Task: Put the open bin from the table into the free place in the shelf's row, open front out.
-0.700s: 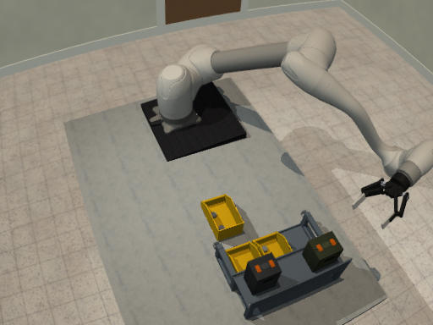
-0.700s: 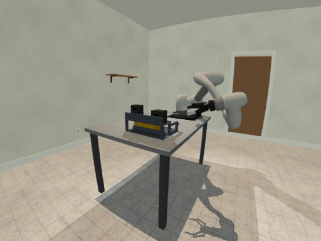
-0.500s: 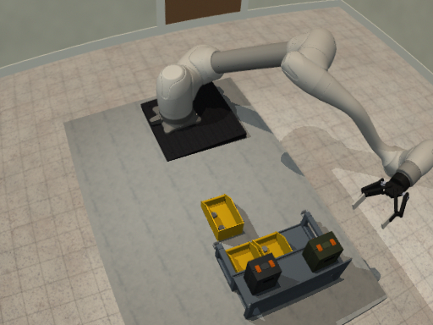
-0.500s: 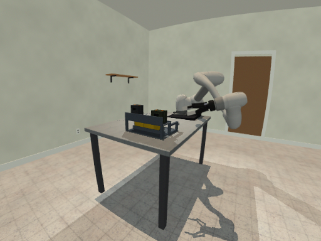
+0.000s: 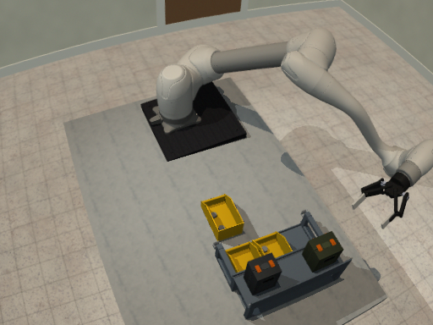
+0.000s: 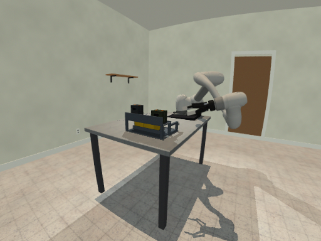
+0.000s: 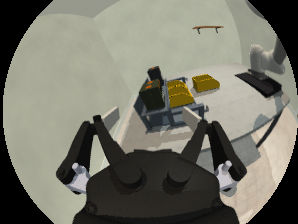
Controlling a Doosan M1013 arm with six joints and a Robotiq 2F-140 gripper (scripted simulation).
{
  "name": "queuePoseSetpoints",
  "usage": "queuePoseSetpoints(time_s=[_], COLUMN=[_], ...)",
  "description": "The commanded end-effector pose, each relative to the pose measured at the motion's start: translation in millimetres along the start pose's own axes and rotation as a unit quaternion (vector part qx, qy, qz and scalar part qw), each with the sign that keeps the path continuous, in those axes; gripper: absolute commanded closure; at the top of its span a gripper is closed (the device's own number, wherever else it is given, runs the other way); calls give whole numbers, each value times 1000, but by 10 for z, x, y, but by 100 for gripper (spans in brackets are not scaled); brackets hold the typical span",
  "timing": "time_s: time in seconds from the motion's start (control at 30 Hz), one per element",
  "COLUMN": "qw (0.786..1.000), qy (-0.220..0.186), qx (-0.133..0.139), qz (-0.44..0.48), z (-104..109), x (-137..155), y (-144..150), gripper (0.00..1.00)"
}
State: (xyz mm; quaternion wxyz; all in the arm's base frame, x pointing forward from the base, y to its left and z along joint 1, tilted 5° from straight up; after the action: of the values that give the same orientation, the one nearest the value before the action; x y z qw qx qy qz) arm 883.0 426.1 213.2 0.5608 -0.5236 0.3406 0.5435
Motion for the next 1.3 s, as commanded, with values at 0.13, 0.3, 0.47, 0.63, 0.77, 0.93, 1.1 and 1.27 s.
queuePoseSetpoints(time_s=[0.13, 0.3, 0.47, 0.63, 0.77, 0.93, 1.1, 1.27], qw=[1000, 1000, 1000, 999, 999, 998, 997, 994], qy=[-4, -9, -14, -23, -32, -43, -54, -70], qx=[2, 6, 9, 15, 20, 27, 35, 46], qz=[-3, -8, -12, -20, -28, -37, -48, -64], z=[-24, -64, -95, -161, -224, -296, -376, -485], x=[-37, -92, -136, -227, -315, -416, -530, -688], y=[-3, -8, -10, -14, -16, -16, -12, -2], gripper=[0, 0, 0, 0, 0, 0, 0, 0])
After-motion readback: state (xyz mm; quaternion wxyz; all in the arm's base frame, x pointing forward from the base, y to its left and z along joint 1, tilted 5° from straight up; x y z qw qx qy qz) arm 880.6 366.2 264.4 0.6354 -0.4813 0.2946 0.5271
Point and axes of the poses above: the point where the finger pads meet when closed, its own z axis back along the fingers, its own y axis across the jaws, x = y × z, the point moved 7 cm from there along z, back along the fingers, and after that the axes turned 12 degrees about z, right-handed, at the moved point
